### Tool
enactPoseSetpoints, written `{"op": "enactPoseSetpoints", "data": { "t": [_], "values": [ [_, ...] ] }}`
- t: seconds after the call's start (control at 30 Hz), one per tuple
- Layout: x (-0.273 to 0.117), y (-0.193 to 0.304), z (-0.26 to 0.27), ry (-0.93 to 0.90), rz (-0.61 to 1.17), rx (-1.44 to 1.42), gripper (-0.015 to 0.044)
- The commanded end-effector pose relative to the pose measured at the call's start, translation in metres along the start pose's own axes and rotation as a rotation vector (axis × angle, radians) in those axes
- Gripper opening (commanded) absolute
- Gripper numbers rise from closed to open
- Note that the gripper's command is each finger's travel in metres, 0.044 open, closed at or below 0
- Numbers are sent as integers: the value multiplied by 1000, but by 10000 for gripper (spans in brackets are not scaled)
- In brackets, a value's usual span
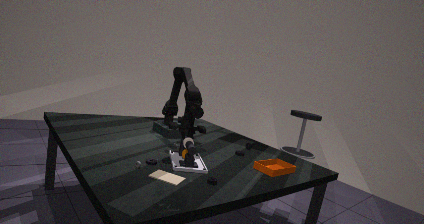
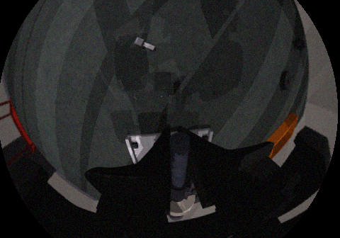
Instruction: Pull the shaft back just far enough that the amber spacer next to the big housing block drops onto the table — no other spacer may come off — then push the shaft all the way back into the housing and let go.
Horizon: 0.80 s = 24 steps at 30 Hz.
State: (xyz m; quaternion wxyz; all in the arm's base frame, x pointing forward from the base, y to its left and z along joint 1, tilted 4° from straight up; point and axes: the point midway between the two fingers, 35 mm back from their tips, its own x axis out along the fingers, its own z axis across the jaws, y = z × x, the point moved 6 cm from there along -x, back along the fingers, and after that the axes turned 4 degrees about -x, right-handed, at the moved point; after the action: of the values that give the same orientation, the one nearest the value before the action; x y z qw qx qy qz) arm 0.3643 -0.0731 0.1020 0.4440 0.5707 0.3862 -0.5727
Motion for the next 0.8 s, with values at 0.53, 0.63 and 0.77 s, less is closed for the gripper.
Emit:
{"op": "enactPoseSetpoints", "data": {
  "t": [0.53,0.63,0.77],
  "values": [
    [-1,10,1,0,7,1,0],
    [-1,11,1,0,7,1,0],
    [-1,12,1,0,7,1,0]
  ]
}}
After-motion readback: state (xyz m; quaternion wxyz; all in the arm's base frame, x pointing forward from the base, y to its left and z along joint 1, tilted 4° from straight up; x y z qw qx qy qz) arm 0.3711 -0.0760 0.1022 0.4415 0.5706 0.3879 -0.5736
